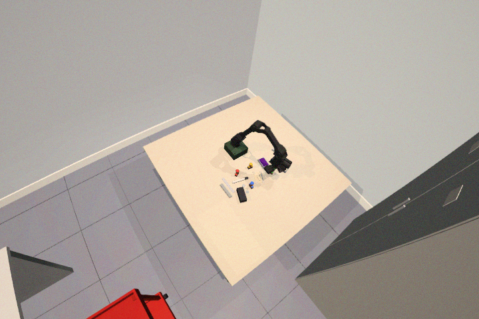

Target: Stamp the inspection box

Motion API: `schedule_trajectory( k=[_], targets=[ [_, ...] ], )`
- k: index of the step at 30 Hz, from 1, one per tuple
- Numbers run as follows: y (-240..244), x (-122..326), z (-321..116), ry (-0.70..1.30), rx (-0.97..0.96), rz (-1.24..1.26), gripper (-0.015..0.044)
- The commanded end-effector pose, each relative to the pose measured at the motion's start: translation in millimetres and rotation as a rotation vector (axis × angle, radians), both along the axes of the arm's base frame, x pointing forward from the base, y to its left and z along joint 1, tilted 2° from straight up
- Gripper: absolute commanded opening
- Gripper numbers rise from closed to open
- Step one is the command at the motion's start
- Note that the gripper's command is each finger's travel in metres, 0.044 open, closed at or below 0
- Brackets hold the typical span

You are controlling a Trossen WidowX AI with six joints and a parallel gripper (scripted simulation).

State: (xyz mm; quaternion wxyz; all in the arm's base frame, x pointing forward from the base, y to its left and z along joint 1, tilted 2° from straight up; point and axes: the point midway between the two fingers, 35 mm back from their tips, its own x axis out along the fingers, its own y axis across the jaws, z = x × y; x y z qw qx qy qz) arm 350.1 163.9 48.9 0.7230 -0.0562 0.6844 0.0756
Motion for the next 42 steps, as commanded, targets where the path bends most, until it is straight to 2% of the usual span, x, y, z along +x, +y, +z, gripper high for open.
schedule_trajectory(
  k=[1,42],
  targets=[
    [0,1,4,-0.005,-0.002,-0.001,0.0],
    [-1,-1,24,-0.004,-0.005,-0.002,0.0]
  ],
)
